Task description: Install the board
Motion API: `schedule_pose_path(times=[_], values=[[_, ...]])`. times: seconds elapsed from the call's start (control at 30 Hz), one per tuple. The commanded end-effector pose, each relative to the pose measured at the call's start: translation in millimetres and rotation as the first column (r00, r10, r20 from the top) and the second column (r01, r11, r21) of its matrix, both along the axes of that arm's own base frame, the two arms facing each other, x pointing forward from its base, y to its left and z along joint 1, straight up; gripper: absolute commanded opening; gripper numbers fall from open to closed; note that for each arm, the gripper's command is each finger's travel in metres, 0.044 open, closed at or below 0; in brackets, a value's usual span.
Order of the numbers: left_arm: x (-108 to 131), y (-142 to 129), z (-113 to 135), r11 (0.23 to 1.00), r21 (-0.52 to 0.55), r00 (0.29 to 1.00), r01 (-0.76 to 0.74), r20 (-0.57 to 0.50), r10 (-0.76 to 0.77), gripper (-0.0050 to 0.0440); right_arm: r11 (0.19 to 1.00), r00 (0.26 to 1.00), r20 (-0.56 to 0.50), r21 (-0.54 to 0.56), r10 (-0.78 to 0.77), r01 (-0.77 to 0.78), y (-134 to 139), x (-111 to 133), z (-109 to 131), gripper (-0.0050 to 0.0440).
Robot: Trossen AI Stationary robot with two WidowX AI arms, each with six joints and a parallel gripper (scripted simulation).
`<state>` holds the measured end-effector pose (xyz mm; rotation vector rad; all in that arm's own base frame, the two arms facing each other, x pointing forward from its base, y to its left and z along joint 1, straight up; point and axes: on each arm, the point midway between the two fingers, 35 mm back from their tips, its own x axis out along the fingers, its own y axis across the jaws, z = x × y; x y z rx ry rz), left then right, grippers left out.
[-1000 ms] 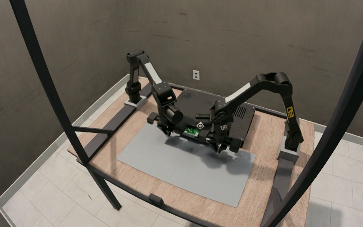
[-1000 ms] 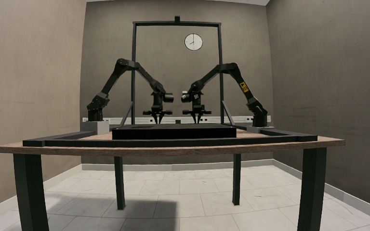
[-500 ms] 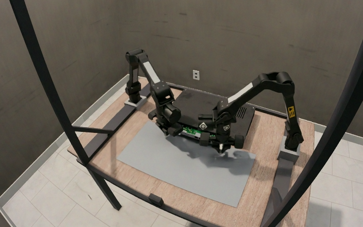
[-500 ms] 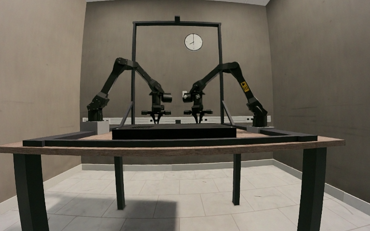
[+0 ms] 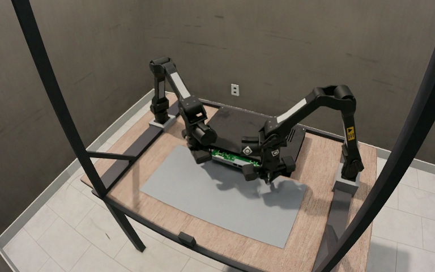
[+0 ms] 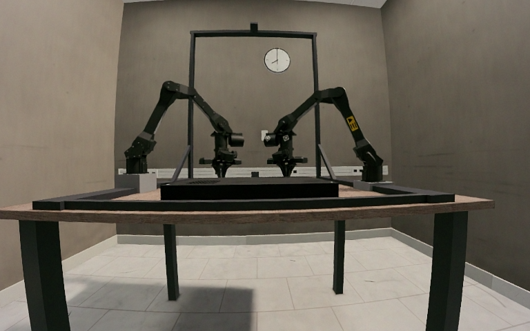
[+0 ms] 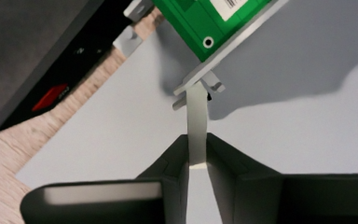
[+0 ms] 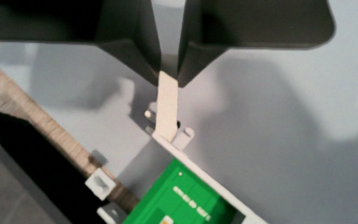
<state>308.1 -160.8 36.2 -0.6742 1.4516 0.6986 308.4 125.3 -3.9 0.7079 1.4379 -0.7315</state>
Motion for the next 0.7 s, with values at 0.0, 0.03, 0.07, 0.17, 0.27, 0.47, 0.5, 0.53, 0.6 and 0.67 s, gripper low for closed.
schedule_pose_path(times=[0.0,0.03,0.07,0.17,0.27,0.47,0.5,0.53,0.6,0.67], values=[[-2.6,0.8,10.8,0.997,-0.017,0.997,0.08,0.022,-0.08,0.0009,0.996,0.996,0.019,0.016,0.083,-0.083,1.2,-2.1,9.8,0.0008],[-3.2,1.6,10.8,0.994,-0.016,0.994,0.107,0.022,-0.106,0.0009,0.994,0.994,0.018,0.015,0.109,-0.109,0.3,-2.8,9.8,0.0008],[-3.7,2.3,10.7,0.991,-0.016,0.991,0.133,0.022,-0.132,0.0009,0.991,0.991,0.018,0.015,0.135,-0.136,-0.5,-3.4,9.7,0.0008],[-5.5,4.6,10.6,0.977,-0.014,0.977,0.211,0.021,-0.211,0.0009,0.977,0.977,0.017,0.013,0.214,-0.214,-2.9,-5.3,9.6,0.0008],[-7.3,6.9,10.5,0.957,-0.013,0.957,0.289,0.019,-0.289,0.0009,0.956,0.956,0.016,0.012,0.292,-0.292,-5.2,-7.1,9.6,0.0008],[-9.7,10.9,10.4,0.91,-0.01,0.91,0.414,0.018,-0.414,0.0009,0.909,0.909,0.015,0.01,0.417,-0.417,-9.4,-9.8,9.5,0.0008],[-9.7,10.9,10.4,0.91,-0.01,0.91,0.414,0.018,-0.414,0.0009,0.909,0.909,0.015,0.01,0.417,-0.417,-9.4,-9.8,9.5,0.0008],[-10.2,11.5,10.4,0.898,-0.01,0.898,0.439,0.017,-0.439,0.0009,0.897,0.897,0.014,0.009,0.442,-0.442,-9.9,-10.3,9.4,0.0008],[-10.8,13.4,10.4,0.874,-0.009,0.874,0.486,0.016,-0.486,0.0009,0.872,0.872,0.013,0.008,0.489,-0.489,-12.0,-11.0,9.4,0.0008],[-11.5,15.2,10.3,0.847,-0.008,0.847,0.532,0.015,-0.532,0.0009,0.845,0.845,0.013,0.008,0.535,-0.535,-13.8,-11.8,9.4,0.0008]])
